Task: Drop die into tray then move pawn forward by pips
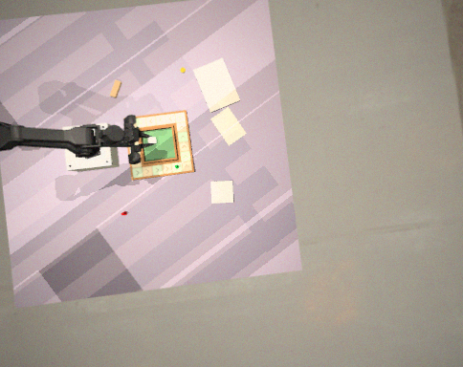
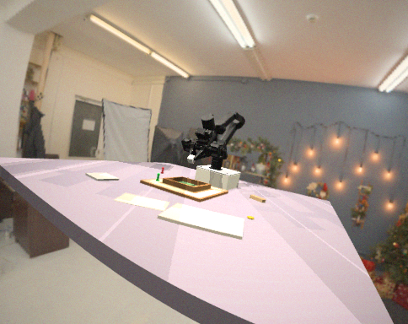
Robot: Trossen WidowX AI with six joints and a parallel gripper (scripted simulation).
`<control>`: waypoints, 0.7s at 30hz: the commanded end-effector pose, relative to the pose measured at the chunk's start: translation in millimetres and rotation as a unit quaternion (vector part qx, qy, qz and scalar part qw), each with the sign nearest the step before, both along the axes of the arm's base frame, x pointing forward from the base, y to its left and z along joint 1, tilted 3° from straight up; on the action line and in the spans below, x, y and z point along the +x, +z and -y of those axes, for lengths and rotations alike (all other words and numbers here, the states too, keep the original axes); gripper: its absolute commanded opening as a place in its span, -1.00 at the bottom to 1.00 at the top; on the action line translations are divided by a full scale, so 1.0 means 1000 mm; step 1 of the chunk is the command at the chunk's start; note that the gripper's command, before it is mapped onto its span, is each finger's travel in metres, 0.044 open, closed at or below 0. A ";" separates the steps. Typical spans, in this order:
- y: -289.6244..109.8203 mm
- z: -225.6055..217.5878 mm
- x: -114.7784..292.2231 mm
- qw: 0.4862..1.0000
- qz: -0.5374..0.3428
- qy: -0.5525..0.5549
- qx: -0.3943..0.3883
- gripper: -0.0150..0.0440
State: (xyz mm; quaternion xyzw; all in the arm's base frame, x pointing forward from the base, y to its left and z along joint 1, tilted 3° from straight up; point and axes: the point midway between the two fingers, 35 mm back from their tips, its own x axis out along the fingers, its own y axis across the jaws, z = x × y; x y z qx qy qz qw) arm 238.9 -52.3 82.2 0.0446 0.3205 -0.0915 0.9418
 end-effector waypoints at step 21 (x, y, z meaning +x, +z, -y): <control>0.020 0.003 0.011 0.981 -0.191 0.004 0.044 1.00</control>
